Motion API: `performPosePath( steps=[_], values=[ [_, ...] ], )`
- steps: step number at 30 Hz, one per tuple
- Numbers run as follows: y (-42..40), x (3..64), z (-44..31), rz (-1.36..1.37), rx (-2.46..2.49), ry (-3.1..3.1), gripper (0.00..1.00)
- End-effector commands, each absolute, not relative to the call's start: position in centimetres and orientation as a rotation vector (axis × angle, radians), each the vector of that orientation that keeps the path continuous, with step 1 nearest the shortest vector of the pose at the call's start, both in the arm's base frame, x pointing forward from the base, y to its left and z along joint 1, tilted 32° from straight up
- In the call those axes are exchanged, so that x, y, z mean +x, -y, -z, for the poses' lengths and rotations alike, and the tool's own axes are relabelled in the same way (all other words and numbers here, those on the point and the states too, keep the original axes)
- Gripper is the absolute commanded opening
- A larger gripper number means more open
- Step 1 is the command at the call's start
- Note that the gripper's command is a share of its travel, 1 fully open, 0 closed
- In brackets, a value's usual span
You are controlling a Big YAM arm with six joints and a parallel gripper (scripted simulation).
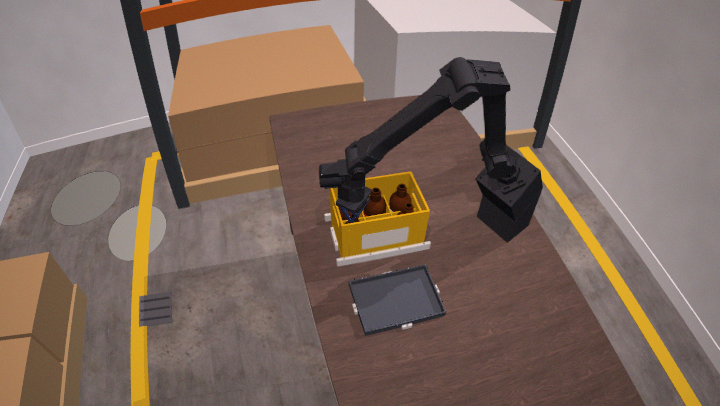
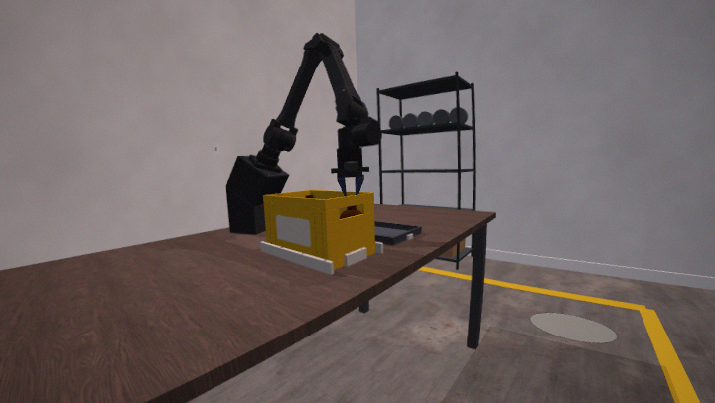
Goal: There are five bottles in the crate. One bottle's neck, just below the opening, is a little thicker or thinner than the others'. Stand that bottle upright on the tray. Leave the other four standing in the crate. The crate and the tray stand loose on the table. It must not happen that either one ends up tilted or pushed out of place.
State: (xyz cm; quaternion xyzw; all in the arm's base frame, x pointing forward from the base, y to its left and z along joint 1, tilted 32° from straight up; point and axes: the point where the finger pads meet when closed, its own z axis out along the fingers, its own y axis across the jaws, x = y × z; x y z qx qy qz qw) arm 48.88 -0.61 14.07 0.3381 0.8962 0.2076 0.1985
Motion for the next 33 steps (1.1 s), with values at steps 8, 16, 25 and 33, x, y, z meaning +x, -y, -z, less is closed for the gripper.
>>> performPosePath(
  steps=[8, 16, 25, 33],
  values=[
    [0.0, 48.8, -12.5, -0.579, 0.952, -2.544, 0.0],
    [0.8, 48.6, -12.8, -0.573, 0.96, -2.545, 0.0],
    [1.6, 48.6, -15.5, -0.577, 0.945, -2.5, 0.0],
    [1.9, 48.7, -17.0, -0.579, 0.933, -2.483, 0.0]
  ],
)
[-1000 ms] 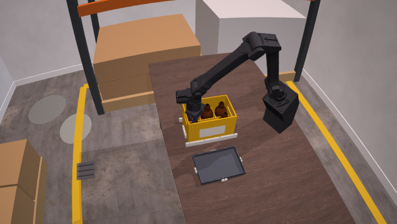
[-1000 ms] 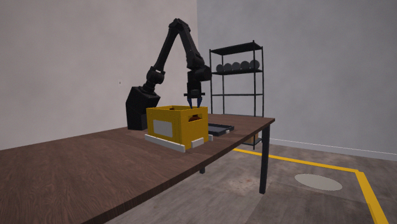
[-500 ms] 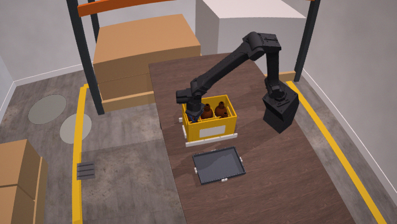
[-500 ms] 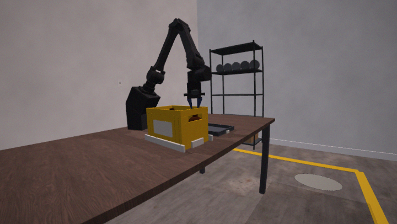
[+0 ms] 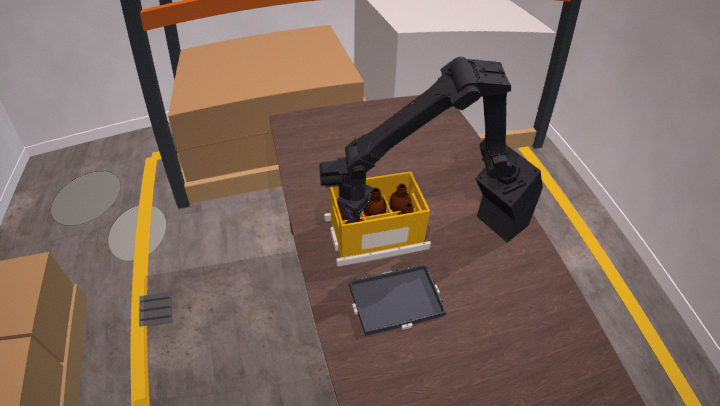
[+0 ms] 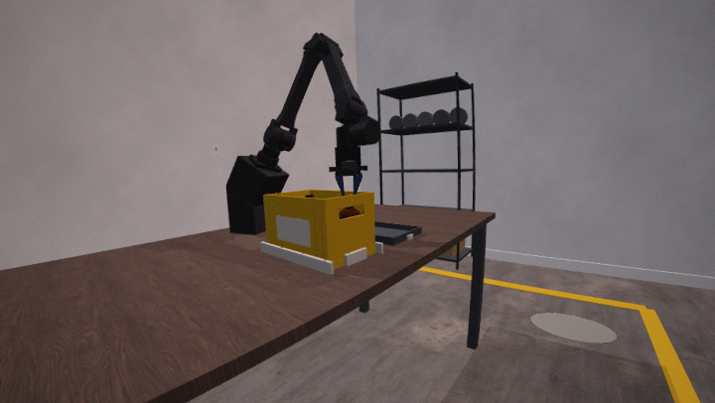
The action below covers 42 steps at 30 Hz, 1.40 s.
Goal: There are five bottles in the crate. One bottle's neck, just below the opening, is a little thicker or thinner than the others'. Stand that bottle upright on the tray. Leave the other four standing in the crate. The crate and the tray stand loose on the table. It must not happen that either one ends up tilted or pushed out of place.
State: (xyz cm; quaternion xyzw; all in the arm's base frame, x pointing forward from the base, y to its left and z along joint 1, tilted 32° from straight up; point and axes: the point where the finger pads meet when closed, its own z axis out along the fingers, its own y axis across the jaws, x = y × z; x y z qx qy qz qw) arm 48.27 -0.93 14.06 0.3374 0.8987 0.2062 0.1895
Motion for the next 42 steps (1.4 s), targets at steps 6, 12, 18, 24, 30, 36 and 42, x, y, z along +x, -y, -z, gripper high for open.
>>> performPosePath(
  steps=[6, 12, 18, 24, 30, 36, 42],
  values=[
    [2.2, 48.4, -17.6, -0.58, 0.932, -2.482, 0.0],
    [2.4, 48.1, -18.1, -0.579, 0.932, -2.483, 0.0],
    [2.5, 48.0, -18.5, -0.579, 0.932, -2.48, 0.0],
    [2.6, 47.7, -18.7, -0.579, 0.935, -2.481, 0.0],
    [2.7, 47.7, -18.9, -0.579, 0.936, -2.479, 0.0],
    [2.7, 47.7, -18.9, -0.579, 0.936, -2.479, 0.0],
    [2.7, 47.7, -18.9, -0.579, 0.936, -2.479, 0.0]
  ],
)
